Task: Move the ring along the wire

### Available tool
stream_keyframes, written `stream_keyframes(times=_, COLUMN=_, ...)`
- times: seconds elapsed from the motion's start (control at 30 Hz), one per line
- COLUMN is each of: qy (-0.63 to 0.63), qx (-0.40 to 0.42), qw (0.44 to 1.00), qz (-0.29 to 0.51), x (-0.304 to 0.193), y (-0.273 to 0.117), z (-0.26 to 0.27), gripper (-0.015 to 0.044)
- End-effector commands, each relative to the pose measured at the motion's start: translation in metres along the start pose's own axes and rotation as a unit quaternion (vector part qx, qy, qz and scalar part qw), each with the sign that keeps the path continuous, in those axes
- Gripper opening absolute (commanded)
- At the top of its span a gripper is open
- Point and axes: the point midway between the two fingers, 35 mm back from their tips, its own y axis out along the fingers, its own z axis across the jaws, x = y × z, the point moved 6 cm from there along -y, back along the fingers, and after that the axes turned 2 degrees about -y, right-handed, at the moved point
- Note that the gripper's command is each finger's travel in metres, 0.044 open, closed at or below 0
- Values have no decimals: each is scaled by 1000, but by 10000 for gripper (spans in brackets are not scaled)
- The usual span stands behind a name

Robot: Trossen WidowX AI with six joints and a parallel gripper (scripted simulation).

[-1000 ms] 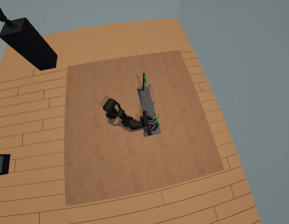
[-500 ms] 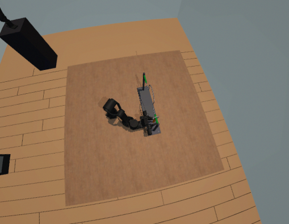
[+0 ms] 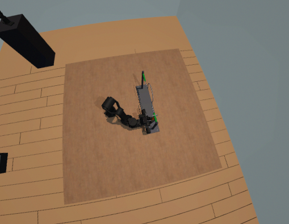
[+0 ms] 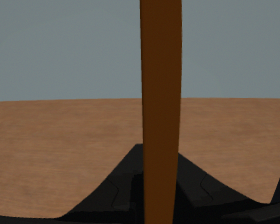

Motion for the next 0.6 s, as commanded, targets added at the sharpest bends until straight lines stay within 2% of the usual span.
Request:
stream_keyframes(times=0.0, qy=0, qx=0, qw=1000, qz=0, x=0, y=0, z=0, gripper=-150)
stream_keyframes(times=0.57, qy=4, qx=-2, qw=1000, qz=0, x=12, y=0, z=0, gripper=-150)
